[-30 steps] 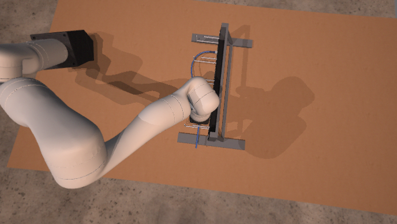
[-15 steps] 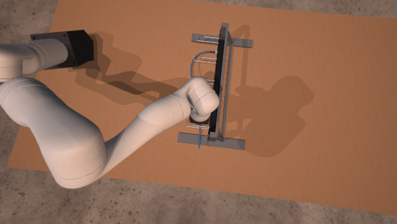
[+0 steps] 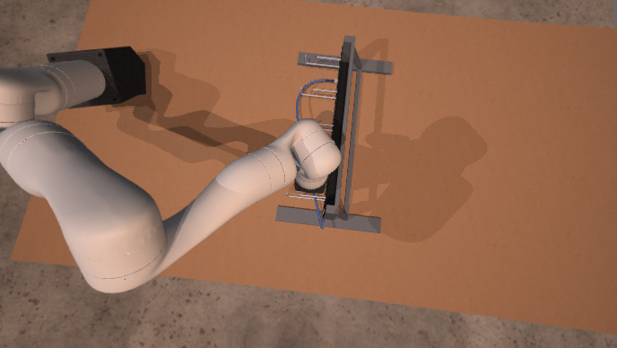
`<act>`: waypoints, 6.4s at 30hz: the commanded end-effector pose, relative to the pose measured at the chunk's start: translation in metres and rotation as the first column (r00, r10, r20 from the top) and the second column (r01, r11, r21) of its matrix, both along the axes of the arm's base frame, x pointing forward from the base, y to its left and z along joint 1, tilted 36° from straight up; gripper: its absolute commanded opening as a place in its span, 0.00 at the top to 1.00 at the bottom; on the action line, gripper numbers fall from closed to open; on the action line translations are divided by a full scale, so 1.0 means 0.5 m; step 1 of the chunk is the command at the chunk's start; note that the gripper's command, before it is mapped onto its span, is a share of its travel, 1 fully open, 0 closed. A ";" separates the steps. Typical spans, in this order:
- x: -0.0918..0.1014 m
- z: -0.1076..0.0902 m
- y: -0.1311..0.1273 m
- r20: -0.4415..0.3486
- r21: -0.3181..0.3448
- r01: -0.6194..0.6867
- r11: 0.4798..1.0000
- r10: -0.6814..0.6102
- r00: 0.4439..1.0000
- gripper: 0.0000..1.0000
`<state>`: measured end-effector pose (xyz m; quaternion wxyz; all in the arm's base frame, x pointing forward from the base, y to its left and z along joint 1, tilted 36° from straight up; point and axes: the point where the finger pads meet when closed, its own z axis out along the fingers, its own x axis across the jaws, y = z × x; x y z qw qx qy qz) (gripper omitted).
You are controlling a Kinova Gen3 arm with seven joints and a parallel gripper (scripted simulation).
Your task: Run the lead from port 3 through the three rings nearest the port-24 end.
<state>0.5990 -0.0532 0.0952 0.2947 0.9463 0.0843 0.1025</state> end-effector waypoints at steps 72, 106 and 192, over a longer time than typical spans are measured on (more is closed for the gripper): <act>-0.038 0.131 0.088 0.002 0.000 -0.001 1.000 0.001 1.000 1.00; -0.038 0.131 0.088 0.002 0.000 -0.001 1.000 0.001 1.000 1.00; -0.038 0.131 0.088 0.002 0.000 -0.001 1.000 0.001 1.000 1.00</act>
